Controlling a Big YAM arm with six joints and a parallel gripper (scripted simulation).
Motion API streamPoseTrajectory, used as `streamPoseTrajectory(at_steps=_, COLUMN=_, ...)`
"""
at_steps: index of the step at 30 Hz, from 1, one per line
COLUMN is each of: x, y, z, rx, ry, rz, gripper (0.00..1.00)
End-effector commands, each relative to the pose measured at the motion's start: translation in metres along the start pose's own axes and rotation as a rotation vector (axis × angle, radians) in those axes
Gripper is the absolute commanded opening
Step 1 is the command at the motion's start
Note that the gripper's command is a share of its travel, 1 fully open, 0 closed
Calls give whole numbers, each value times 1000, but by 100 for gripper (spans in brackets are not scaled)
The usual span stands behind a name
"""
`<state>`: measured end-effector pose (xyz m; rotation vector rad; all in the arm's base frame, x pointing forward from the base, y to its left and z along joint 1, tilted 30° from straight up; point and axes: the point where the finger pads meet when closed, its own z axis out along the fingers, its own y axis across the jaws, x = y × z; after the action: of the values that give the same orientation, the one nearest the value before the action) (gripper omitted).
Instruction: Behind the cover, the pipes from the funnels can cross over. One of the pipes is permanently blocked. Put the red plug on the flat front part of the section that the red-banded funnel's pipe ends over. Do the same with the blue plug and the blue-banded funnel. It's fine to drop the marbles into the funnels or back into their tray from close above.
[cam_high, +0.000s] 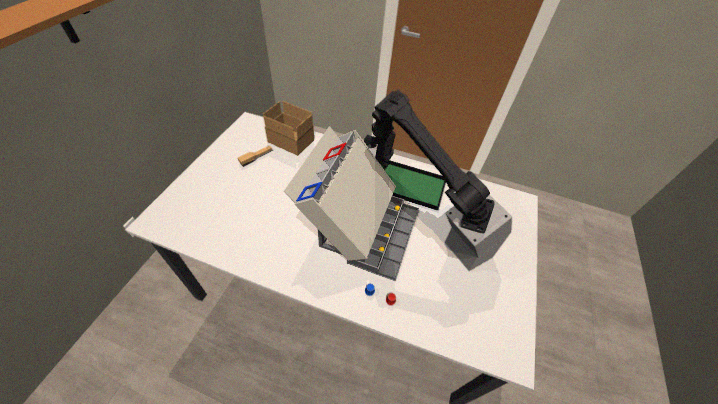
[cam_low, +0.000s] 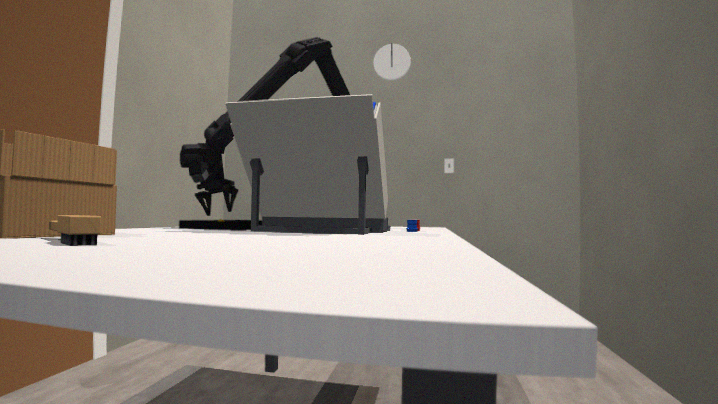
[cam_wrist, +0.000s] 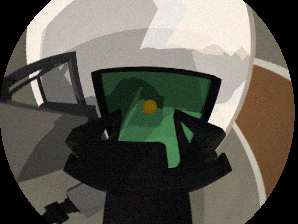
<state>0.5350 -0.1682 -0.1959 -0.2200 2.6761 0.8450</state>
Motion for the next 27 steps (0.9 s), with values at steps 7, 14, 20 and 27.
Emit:
streamPoseTrajectory(at_steps=7, x=4, y=6, z=23, rx=-5, ry=3, rz=-1, gripper=80)
streamPoseTrajectory(at_steps=14, x=5, y=6, z=24, rx=-4, ry=1, rz=-1, gripper=80)
streamPoseTrajectory(at_steps=20, x=7, y=7, z=24, rx=-13, ry=11, rz=-1, gripper=80)
streamPoseTrajectory(at_steps=27, x=9, y=8, z=23, rx=-24, ry=22, rz=-2, gripper=80)
